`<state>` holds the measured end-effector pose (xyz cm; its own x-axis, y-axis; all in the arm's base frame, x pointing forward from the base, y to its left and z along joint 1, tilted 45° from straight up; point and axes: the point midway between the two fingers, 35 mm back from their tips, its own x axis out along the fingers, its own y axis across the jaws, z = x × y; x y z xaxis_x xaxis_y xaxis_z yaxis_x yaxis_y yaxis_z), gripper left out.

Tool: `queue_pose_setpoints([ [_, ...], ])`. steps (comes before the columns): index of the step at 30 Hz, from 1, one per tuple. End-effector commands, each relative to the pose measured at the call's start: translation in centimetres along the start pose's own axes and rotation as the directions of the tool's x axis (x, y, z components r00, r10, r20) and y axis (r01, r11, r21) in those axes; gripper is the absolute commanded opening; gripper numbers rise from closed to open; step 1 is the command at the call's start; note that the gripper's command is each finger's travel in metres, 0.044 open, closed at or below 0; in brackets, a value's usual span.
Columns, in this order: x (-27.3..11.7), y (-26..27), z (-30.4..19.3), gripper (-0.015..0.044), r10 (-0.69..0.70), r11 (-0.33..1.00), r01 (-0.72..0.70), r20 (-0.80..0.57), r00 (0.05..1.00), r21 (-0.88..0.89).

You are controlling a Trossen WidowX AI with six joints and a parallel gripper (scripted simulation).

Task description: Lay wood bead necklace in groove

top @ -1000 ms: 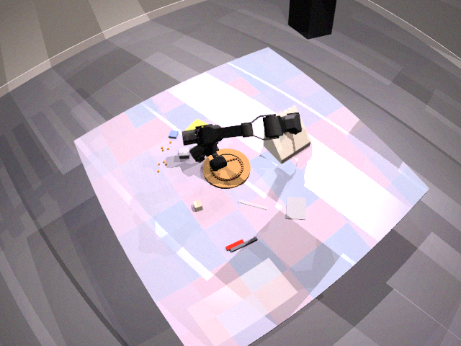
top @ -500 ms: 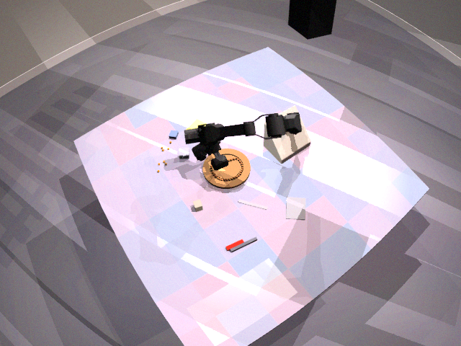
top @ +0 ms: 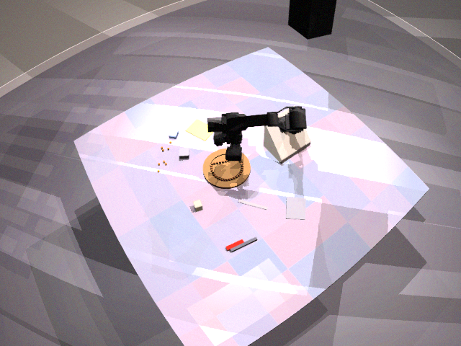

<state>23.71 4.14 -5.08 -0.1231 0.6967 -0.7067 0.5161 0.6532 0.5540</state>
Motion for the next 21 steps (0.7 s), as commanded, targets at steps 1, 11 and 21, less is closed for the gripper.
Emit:
queue_pose_setpoints([
  [1, -0.1, -0.2, -0.5, 0.0120, -0.003, 1.000, 0.003, 0.003, 1.000, 0.027],
  [11, 0.9, -0.1, -0.1, 0.0120, -0.003, 1.000, 0.003, 0.015, 1.000, 0.017],
  [21, 2.3, -0.1, -0.2, 0.0120, -0.003, 1.000, 0.002, 0.010, 1.000, 0.021],
])
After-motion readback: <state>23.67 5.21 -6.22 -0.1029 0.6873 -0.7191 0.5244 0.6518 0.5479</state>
